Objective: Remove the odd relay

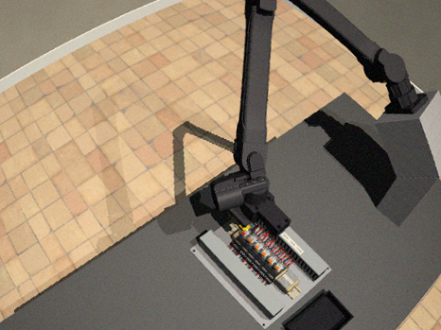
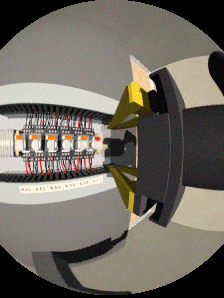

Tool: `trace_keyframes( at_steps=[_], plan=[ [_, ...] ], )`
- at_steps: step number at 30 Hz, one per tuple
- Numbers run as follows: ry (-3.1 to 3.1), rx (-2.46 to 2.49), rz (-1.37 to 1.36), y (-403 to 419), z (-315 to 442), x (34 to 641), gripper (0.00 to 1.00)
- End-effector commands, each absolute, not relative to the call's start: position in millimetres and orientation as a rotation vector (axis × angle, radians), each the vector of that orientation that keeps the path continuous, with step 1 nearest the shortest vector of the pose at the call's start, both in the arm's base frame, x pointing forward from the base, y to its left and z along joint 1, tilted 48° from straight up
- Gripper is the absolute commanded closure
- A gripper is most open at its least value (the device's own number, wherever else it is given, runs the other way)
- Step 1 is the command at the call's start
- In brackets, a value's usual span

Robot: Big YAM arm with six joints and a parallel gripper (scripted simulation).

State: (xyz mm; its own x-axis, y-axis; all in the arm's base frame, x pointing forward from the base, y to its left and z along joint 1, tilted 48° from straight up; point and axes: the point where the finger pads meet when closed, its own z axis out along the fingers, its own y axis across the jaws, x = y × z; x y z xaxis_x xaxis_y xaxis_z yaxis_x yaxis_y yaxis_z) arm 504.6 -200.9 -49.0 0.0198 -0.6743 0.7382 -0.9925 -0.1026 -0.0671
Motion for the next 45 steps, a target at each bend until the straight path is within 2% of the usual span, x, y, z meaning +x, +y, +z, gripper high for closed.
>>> trace_keyframes(
  at_steps=[1, 45],
  plan=[
    [-1.674, 1.866, 0.929, -179.5, -32.5, 523.1, 0.41],
    [-1.682, 1.861, 0.934, -169.8, -27.5, 530.6, 0.41]
  ],
)
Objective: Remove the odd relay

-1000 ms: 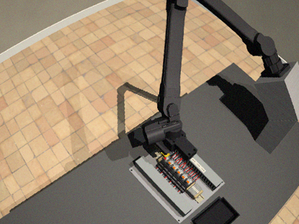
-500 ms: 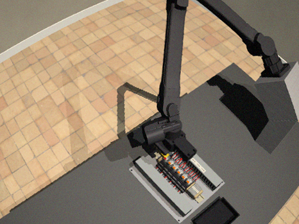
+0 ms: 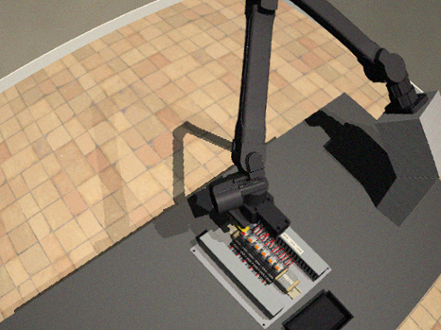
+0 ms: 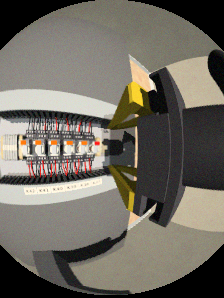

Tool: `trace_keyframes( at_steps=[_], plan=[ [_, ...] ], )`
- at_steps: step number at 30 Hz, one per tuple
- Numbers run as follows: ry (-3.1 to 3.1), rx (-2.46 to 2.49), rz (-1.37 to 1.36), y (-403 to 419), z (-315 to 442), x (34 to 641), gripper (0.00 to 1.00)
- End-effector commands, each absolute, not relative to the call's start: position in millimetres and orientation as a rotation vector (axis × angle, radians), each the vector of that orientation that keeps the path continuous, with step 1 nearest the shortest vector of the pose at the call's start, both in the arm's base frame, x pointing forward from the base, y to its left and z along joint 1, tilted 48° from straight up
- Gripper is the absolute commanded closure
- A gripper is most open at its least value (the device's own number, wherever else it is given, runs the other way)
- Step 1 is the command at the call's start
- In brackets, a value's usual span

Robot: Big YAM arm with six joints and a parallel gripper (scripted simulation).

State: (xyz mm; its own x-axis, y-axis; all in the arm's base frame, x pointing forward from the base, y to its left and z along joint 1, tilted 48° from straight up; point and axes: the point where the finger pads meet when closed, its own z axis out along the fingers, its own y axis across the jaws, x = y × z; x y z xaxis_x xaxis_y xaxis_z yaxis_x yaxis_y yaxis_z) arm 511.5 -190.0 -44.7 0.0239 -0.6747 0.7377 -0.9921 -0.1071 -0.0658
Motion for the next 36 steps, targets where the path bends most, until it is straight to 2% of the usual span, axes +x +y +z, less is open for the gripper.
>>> trace_keyframes(
  at_steps=[1, 13, 27, 36],
  plan=[
    [-1.682, 1.861, 0.934, -169.8, -27.5, 530.6, 0.41],
    [-1.674, 1.866, 0.928, -173.1, -35.8, 531.5, 0.41],
    [-1.690, 1.840, 0.900, -218.4, -67.8, 527.6, 0.41],
    [-1.686, 1.850, 0.932, -214.0, -58.6, 535.5, 0.41]
  ],
)
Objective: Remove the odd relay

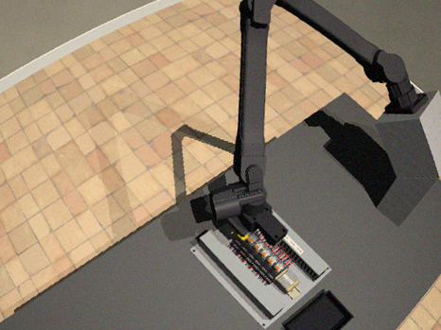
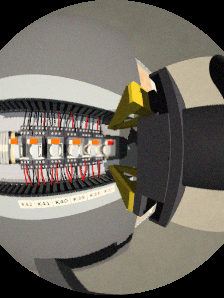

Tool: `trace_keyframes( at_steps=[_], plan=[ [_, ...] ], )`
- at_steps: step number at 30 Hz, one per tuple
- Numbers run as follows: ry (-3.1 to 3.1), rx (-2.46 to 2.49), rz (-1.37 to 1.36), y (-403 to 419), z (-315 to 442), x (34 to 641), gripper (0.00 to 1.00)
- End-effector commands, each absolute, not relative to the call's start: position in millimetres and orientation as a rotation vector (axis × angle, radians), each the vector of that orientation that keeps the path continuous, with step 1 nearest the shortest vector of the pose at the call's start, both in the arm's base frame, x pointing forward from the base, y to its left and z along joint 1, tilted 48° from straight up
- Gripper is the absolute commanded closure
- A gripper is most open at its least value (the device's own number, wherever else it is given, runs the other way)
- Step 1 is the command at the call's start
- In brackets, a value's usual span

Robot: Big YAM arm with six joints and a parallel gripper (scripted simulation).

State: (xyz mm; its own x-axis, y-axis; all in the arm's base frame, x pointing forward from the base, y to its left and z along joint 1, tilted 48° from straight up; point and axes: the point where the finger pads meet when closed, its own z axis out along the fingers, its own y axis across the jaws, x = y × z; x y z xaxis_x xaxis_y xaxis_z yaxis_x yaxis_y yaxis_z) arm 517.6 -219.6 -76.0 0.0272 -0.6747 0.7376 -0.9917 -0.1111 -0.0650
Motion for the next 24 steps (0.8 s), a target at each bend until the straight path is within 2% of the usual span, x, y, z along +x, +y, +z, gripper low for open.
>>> trace_keyframes(
  at_steps=[1, 24],
  plan=[
    [-1.684, 1.853, 0.932, -212.6, -58.1, 535.6, 0.41],
    [-1.674, 1.865, 0.926, -204.5, -57.5, 532.8, 0.41]
  ],
)
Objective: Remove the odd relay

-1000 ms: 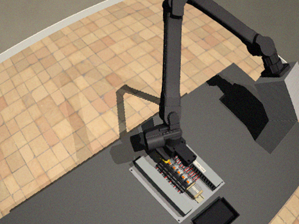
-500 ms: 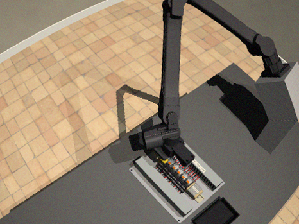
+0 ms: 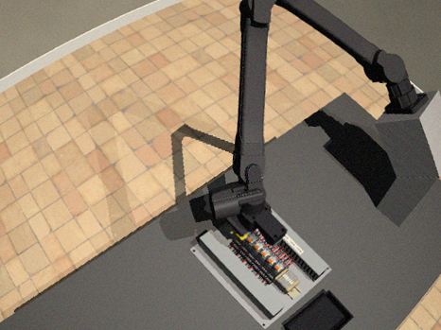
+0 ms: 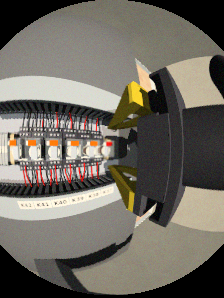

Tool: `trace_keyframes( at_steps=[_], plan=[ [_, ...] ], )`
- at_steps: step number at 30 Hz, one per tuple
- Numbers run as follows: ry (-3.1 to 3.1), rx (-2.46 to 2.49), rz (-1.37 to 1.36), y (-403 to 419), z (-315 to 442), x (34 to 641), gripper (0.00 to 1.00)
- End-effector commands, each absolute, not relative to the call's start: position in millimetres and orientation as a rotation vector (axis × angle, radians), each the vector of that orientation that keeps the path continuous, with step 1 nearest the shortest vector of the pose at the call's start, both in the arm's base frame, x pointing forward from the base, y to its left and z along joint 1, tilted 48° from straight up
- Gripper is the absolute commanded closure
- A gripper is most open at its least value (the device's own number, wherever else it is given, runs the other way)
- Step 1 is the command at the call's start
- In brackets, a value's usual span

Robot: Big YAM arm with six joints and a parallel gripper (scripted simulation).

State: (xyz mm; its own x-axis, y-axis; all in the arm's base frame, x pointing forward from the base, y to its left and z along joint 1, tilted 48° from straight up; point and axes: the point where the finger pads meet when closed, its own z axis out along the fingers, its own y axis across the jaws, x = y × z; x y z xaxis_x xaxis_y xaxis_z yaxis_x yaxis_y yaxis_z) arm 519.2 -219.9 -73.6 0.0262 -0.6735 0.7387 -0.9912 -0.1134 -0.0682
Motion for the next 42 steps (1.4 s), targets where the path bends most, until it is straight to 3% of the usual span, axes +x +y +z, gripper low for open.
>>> trace_keyframes(
  at_steps=[1, 42],
  plan=[
    [-1.674, 1.865, 0.926, -204.5, -57.6, 532.7, 0.41],
    [-1.697, 1.836, 0.918, -223.5, -59.0, 524.1, 0.41]
  ],
)
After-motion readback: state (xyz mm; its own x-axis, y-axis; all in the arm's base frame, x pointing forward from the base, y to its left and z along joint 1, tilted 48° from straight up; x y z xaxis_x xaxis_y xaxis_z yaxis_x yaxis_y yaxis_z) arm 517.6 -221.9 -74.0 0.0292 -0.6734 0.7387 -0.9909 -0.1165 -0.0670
